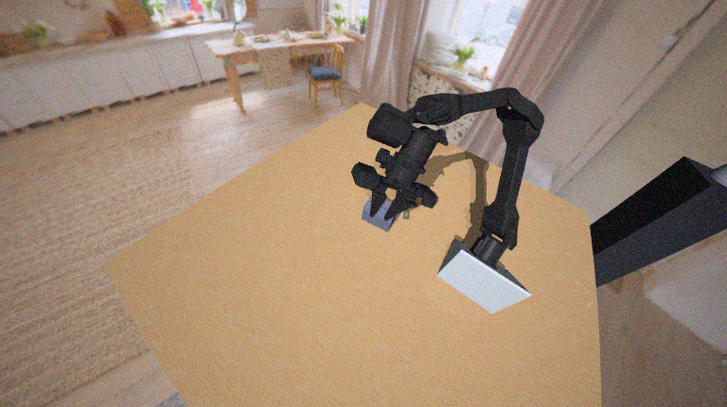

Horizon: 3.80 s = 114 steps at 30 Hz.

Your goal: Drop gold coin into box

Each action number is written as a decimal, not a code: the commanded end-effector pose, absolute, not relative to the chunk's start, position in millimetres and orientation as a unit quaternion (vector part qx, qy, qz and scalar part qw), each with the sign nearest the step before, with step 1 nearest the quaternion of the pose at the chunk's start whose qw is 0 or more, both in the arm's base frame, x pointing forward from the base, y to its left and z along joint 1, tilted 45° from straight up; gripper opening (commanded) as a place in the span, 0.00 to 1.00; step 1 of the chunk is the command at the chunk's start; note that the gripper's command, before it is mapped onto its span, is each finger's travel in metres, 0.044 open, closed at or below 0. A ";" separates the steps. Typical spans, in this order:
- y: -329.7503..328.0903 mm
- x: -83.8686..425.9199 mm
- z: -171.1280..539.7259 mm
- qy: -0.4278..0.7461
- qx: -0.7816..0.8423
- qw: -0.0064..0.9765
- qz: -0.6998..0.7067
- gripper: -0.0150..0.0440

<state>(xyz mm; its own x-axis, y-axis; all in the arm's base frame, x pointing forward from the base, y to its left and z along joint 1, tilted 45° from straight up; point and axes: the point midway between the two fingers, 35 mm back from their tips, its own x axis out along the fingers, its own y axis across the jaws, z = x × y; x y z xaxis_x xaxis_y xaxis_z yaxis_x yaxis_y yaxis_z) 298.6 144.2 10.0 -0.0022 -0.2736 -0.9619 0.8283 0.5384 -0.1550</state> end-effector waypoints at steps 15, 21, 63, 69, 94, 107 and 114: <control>-88.9 256.6 108.0 0.399 0.151 0.645 -0.634 0.53; -101.0 255.0 95.3 0.399 0.151 0.645 -0.634 0.53; -155.3 246.1 37.1 0.398 0.151 0.645 -0.634 0.53; -162.0 244.2 30.7 0.398 0.151 0.645 -0.634 0.53; -171.3 240.8 22.2 0.397 0.149 0.645 -0.635 0.25; -161.7 245.0 30.4 0.398 0.151 0.645 -0.634 0.25; -149.2 249.1 41.5 0.399 0.153 0.645 -0.633 0.25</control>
<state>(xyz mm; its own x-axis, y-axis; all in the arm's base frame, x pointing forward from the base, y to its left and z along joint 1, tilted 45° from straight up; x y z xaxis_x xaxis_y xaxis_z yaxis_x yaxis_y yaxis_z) 244.9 -153.6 33.7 -0.1303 -0.6957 -0.7064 0.9326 0.1559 -0.3255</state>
